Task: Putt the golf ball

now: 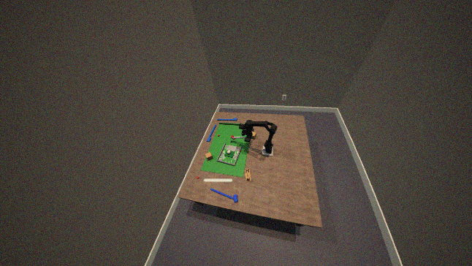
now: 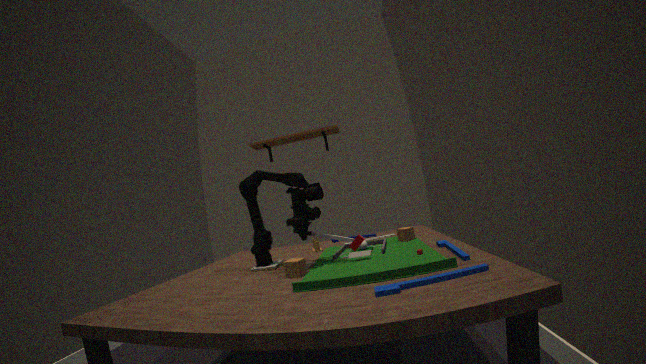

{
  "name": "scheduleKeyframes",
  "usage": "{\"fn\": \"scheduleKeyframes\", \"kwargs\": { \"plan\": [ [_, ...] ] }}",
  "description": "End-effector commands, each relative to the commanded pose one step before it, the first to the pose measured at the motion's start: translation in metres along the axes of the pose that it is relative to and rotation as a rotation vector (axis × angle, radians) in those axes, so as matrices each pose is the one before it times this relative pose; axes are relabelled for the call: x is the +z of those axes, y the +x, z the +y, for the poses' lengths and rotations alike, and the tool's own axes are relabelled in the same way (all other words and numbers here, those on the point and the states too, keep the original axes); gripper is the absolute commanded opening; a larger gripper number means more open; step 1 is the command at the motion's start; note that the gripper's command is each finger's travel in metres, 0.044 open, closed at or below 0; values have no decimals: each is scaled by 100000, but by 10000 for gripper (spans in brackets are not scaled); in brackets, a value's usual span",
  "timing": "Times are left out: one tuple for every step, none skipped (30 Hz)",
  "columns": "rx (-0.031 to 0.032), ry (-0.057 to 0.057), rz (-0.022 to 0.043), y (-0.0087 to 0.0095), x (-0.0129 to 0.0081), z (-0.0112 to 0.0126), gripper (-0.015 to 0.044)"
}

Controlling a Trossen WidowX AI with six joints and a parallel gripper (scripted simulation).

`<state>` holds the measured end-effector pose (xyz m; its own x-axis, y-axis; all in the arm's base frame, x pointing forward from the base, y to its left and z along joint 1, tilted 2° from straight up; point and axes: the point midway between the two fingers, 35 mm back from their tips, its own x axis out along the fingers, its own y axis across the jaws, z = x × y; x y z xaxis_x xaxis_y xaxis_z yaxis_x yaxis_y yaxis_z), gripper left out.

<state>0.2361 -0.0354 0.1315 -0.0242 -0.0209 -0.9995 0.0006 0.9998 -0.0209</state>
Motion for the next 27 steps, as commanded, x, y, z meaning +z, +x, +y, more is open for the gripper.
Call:
{"fn": "scheduleKeyframes", "kwargs": {
  "plan": [
    [-442, 212, -2029, -1794, 5, 14, 0],
    [0, 0, 1, -79, -9, 1, 0],
    [0, 0, 0, 0, 0, 0, 0],
    [340, -243, 1284, 800, -4, 2, 0],
    [0, 0, 0, 0, 0, 0, 0],
    [0, 0, 0, 0, 0, 0, 0],
    [0, 0, 0, 0, 0, 0, 0],
    [0, 0, 0, 0, 0, 0, 0],
    [0, 0, 0, 0, 0, 0, 0],
    [0, 0, 0, 0, 0, 0, 0],
    [0, 0, 0, 0, 0, 0, 0],
    [0, 0, 0, 0, 0, 0, 0],
    [0, 0, 0, 0, 0, 0, 0],
    [0, 0, 0, 0, 0, 0, 0],
    [0, 0, 0, 0, 0, 0, 0],
    [0, 0, 0, 0, 0, 0, 0],
    [0, 0, 0, 0, 0, 0, 0],
    [0, 0, 0, 0, 0, 0, 0],
    [0, 0, 0, 0, 0, 0, 0],
    [0, 0, 0, 0, 0, 0, 0],
    [0, 0, 0, 0, 0, 0, 0],
    [0, 0, 0, 0, 0, 0, 0],
    [0, 0, 0, 0, 0, 0, 0],
    [0, 0, 0, 0, 0, 0, 0],
    [0, 0, 0, 0, 0, 0, 0],
    [0, 0, 0, 0, 0, 0, 0],
    [0, 0, 0, 0, 0, 0, 0]
  ]
}}
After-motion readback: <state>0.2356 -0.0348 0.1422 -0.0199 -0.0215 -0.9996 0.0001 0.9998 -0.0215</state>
